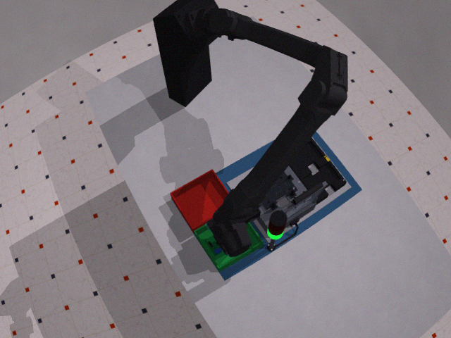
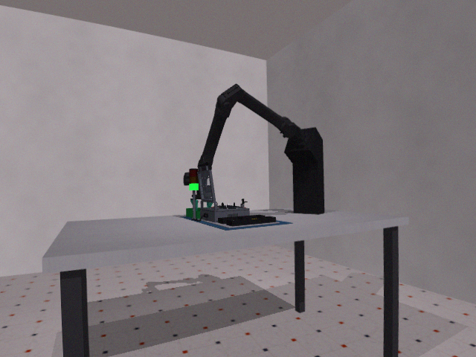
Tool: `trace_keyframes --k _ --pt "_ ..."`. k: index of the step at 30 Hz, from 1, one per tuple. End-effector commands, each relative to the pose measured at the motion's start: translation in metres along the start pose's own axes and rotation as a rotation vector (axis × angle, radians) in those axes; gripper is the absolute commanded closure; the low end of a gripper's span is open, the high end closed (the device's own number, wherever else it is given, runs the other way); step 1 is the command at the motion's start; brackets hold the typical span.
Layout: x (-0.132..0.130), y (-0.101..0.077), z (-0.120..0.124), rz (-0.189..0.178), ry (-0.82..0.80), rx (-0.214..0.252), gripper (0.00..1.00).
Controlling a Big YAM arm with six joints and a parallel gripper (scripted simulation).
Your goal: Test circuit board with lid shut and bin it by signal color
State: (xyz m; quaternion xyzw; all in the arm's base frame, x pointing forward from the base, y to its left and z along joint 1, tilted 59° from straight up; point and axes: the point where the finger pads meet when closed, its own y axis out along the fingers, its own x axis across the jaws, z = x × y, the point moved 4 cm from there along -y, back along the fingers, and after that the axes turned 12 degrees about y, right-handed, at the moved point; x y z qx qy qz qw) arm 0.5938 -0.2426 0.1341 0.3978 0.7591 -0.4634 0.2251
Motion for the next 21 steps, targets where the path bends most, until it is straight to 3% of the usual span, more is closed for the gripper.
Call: trace_keyframes --k 1,21 --pt "-0.0124 0.0007 -0.0105 0.021 -0.017 -0.011 0.28" --pt "-0.0099 0.0027 -0.0117 0.019 -0.014 -0.010 0.28"
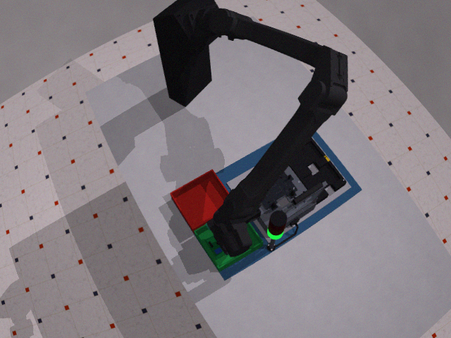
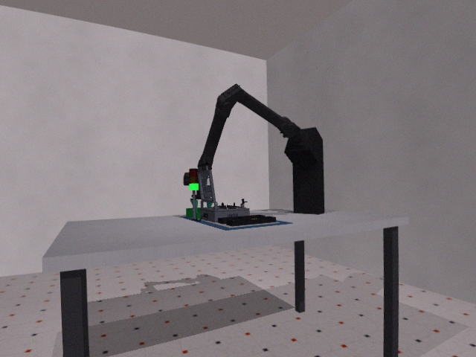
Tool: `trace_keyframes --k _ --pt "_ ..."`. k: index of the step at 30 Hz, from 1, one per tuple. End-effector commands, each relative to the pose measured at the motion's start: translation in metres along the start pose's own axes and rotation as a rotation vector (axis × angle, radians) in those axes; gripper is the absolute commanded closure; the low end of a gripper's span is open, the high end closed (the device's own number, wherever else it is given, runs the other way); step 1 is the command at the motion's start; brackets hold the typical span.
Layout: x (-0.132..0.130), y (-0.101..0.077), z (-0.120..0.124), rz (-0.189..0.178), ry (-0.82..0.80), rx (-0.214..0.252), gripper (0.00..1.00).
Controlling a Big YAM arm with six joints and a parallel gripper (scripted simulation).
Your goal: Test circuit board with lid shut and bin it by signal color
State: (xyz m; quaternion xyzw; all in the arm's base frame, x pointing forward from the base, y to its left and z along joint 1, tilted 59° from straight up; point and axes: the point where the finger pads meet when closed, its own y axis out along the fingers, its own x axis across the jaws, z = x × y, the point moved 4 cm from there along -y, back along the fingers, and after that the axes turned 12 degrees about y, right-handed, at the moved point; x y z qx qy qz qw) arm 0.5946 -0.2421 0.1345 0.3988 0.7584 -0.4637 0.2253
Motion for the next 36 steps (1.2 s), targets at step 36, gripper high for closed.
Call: trace_keyframes --k 36 --pt "0.002 0.011 -0.017 0.004 -0.004 -0.011 0.28"
